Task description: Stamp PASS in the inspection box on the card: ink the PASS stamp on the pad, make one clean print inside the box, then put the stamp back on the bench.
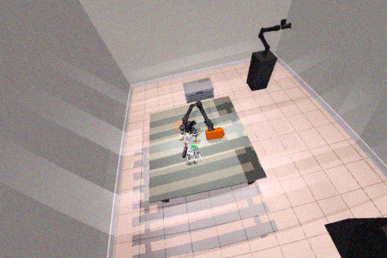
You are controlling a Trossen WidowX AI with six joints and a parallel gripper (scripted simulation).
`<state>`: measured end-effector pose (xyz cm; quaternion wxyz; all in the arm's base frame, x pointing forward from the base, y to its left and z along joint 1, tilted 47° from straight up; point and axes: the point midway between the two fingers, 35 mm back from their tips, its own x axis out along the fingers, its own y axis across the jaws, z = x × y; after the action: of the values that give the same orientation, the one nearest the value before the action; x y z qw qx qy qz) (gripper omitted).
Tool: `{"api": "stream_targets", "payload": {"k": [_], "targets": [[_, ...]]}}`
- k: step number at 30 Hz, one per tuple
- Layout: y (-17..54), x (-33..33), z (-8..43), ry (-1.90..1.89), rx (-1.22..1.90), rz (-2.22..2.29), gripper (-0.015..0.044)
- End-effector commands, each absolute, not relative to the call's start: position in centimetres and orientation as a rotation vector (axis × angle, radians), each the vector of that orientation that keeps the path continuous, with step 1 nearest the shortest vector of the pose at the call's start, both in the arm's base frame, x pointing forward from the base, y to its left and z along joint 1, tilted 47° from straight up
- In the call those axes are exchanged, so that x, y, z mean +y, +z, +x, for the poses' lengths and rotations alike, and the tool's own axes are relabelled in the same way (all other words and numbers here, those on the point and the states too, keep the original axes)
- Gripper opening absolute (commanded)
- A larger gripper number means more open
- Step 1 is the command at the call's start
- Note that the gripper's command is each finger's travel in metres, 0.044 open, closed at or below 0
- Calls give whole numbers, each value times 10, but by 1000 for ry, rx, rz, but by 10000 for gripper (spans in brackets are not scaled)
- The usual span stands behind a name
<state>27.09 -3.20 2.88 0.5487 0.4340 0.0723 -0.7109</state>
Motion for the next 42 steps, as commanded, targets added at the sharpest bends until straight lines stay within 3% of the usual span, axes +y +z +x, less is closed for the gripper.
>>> {"api": "stream_targets", "payload": {"k": [1, 6, 42], "targets": [[43, -50, 263, -1721, 45, 1114, 0], [55, -64, 257, -1743, -63, 1190, 0], [40, -78, 258, -1743, -63, 1197, 0]]}}
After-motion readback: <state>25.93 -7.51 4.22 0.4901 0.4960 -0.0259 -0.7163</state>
